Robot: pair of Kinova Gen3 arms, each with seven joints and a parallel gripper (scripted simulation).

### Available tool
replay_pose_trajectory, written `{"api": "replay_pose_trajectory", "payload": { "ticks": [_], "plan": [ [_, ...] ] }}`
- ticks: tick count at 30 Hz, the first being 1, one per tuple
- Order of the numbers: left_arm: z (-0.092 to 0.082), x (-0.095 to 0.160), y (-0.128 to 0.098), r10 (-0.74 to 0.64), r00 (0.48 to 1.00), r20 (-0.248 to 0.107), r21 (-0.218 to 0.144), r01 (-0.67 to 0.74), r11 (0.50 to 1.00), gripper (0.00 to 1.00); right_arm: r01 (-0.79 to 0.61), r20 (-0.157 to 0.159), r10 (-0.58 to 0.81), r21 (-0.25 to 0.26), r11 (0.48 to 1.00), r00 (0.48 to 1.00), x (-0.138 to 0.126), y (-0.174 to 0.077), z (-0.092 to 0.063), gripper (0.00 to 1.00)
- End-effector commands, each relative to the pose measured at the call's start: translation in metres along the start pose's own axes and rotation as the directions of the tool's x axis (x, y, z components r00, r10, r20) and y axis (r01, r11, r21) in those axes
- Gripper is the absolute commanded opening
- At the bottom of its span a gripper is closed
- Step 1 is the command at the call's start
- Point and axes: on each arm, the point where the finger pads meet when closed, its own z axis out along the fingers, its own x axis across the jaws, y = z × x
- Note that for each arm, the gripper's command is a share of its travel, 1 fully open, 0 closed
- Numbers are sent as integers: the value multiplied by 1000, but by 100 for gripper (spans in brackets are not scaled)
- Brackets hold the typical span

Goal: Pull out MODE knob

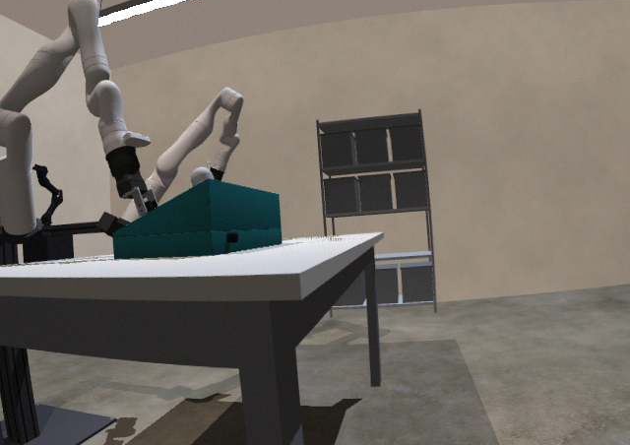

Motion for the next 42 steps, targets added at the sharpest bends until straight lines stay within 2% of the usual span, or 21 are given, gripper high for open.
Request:
{"api": "replay_pose_trajectory", "payload": {
  "ticks": [1, 35, 36, 42],
  "plan": [
    [0, 0, 0, -1, 1000, 0, -1, 1, 1000, 100, 0, 1, 0, 1, 1000, 1000, 0, 0, 0, 100],
    [0, 0, 0, -1, 1000, 0, -1, 1, 1000, 100, 0, 1, 0, 1, 1000, 1000, 0, 0, 0, 100],
    [0, 0, 0, -1, 1000, 0, -1, 1, 1000, 100, 0, 1, 0, 1, 1000, 1000, 0, 0, 0, 60],
    [0, 0, 0, -1, 1000, 0, -1, 1, 1000, 100, 0, 1, 0, 1, 1000, 1000, 0, 0, 0, 60]
  ]
}}
